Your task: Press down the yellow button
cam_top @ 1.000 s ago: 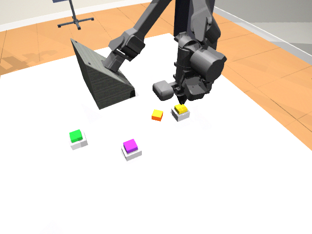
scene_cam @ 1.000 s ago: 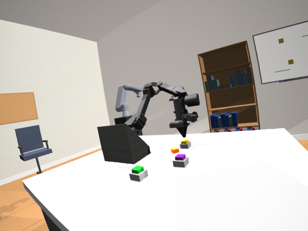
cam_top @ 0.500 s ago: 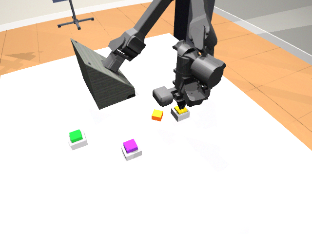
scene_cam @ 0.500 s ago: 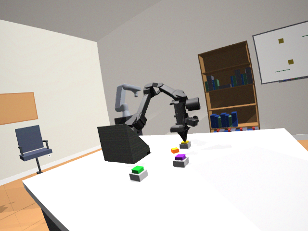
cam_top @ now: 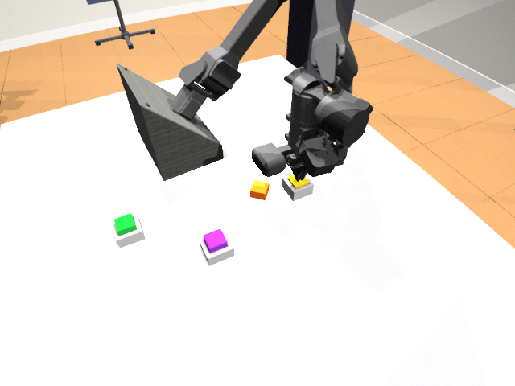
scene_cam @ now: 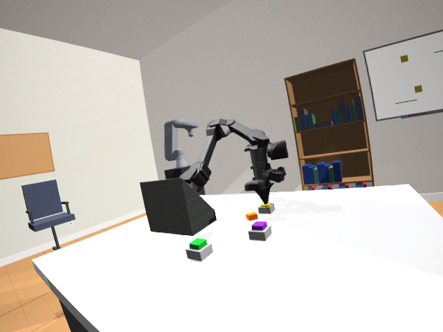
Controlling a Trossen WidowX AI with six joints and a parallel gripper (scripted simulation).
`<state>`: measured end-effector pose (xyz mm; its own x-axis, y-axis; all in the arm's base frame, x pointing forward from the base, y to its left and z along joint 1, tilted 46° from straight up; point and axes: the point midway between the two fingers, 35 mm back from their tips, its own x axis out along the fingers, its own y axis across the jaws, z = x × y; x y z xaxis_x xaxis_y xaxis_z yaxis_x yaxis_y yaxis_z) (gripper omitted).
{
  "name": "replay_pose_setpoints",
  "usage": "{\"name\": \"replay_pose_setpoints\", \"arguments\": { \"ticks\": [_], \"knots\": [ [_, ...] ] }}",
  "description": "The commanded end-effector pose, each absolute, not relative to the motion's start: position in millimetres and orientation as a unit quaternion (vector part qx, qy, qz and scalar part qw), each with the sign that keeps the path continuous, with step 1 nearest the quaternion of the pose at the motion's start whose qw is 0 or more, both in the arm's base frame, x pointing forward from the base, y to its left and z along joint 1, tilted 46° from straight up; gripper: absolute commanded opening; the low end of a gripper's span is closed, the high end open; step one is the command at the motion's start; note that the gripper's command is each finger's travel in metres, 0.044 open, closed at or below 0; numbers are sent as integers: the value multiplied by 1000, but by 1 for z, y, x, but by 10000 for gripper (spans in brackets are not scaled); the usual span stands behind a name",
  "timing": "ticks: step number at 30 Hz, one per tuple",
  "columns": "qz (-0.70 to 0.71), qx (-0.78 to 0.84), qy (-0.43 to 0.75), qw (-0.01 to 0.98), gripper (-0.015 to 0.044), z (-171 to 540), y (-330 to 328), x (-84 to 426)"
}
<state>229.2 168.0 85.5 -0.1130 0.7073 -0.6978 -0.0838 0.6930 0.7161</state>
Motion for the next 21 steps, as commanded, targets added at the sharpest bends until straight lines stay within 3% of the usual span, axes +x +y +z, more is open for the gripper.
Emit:
{"name": "replay_pose_setpoints", "arguments": {
  "ticks": [1, 8, 15, 20, 21],
  "knots": [
    [316, 231, 676, 625, 20, 87, 166, 230],
    [315, 232, 678, 622, 20, 108, 144, 232],
    [314, 232, 678, 623, 204, 173, 130, 234],
    [314, 232, 678, 622, 335, 180, 128, 234],
    [314, 232, 678, 622, 335, 180, 128, 234]
  ]
}}
